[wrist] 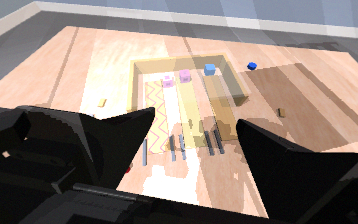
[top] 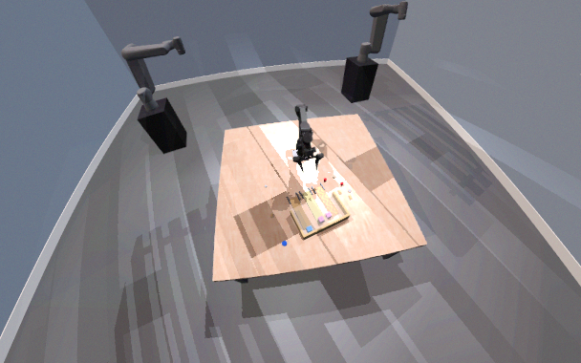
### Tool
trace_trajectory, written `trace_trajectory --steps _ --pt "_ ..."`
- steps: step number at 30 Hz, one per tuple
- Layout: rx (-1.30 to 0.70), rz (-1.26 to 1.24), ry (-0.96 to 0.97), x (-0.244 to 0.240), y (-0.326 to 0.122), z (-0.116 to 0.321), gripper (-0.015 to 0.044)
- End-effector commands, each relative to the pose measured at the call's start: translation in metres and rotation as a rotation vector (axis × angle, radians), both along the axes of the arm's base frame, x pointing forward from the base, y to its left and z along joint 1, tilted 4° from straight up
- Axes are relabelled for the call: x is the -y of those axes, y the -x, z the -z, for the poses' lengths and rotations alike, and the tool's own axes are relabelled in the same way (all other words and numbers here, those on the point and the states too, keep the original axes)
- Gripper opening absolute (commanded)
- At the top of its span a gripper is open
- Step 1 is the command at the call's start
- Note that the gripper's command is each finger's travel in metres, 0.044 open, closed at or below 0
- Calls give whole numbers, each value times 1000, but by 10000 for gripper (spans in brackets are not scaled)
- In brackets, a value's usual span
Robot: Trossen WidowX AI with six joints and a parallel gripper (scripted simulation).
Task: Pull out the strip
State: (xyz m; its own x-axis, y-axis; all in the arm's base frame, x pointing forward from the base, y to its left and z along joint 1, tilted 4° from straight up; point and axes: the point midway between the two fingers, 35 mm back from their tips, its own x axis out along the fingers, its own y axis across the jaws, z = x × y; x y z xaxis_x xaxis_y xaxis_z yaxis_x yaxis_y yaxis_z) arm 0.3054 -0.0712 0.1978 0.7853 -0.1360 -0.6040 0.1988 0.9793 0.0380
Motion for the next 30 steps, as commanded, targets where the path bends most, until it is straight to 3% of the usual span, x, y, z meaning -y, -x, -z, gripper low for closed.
trace_trajectory --steps 1,14,22,30 --pt "-33 -15 2 -1 -2 3 348" --pt "-612 -161 -13 23 -49 65 6" --pt "-927 -286 -65 32 -63 112 0" --pt "-934 -289 -67 32 -64 117 0"
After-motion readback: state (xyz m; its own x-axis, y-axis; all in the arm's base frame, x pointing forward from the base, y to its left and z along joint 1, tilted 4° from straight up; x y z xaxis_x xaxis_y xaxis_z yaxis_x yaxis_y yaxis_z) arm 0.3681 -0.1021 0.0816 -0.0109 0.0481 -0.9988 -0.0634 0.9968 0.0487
